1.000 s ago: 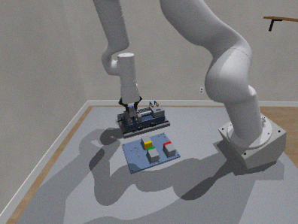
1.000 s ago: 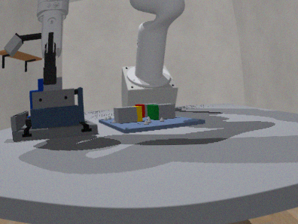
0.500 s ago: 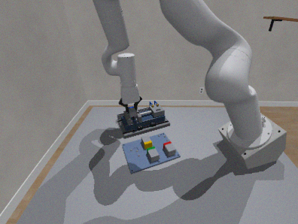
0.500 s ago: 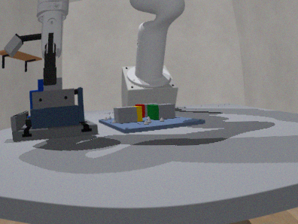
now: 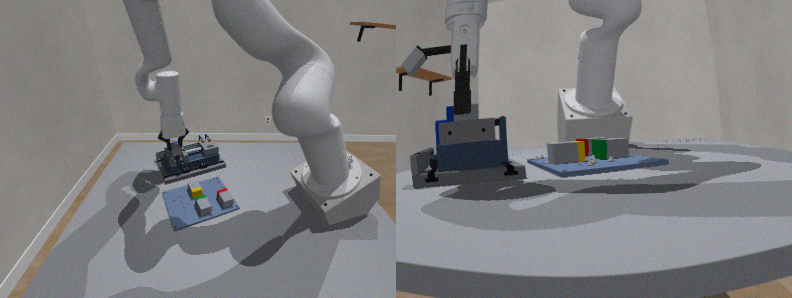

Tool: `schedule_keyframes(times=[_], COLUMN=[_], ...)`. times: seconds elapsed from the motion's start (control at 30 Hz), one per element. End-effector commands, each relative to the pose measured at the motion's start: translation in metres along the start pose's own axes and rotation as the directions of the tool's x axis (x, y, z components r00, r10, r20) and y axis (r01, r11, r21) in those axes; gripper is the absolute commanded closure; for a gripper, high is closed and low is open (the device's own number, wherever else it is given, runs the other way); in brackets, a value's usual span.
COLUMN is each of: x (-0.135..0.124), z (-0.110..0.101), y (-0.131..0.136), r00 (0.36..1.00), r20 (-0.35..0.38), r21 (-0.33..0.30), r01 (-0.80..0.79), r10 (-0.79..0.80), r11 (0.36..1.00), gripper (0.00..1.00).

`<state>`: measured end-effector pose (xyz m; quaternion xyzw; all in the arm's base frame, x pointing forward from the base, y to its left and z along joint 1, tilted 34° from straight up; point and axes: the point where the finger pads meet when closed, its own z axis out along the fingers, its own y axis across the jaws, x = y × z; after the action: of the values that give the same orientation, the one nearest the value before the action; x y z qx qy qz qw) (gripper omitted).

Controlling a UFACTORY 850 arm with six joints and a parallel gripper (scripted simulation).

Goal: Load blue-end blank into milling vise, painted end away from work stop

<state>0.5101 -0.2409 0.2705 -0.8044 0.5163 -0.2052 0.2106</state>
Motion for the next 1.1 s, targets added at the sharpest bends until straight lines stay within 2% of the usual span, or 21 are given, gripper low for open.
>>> schedule_keyframes(times=[0.0, 1.07], x=[0.0006, 0.0007], z=[-0.0003, 0.0031], y=[-0.0005, -0.0005], r00=[1.000, 1.000], r20=[-0.001, -0.001], r21=[0.001, 0.001], r01=[0.000, 0.000], r10=[0.000, 0.000], r11=[1.000, 1.000], gripper=[1.00, 1.00])
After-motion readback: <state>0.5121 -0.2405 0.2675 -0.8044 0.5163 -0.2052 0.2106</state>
